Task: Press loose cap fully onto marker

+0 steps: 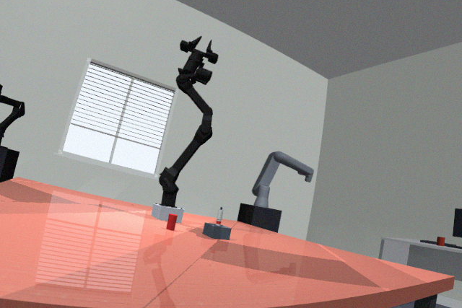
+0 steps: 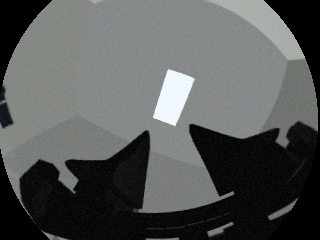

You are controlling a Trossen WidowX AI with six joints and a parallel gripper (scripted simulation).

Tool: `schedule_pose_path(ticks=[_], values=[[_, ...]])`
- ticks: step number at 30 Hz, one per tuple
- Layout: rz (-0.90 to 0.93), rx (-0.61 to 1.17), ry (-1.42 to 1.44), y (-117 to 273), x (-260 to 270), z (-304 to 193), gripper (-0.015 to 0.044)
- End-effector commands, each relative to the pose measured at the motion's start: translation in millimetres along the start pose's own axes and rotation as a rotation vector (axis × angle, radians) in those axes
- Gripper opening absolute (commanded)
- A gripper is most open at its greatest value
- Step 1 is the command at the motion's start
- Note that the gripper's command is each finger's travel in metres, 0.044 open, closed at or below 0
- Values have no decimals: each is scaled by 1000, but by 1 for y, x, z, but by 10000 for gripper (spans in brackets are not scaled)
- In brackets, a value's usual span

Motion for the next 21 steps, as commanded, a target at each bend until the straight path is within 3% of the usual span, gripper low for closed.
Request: schedule_pose_path(ticks=[1, 11, 21], values=[[-140, -47, -36, 12, -43, 8, 240], [-460, -92, -152, 53, -135, -6, 240], [-870, 21, -287, 129, -222, -77, 240]])
Point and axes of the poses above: the point midway between the two fingers, 35 mm back from their tips, its own y axis back along the fingers, its own x axis across the jaws, z = x × y, the point moved 2 cm from there along y, back along the fingers, and after that the axes turned 10 degrees about -y, right-handed, at the moved point
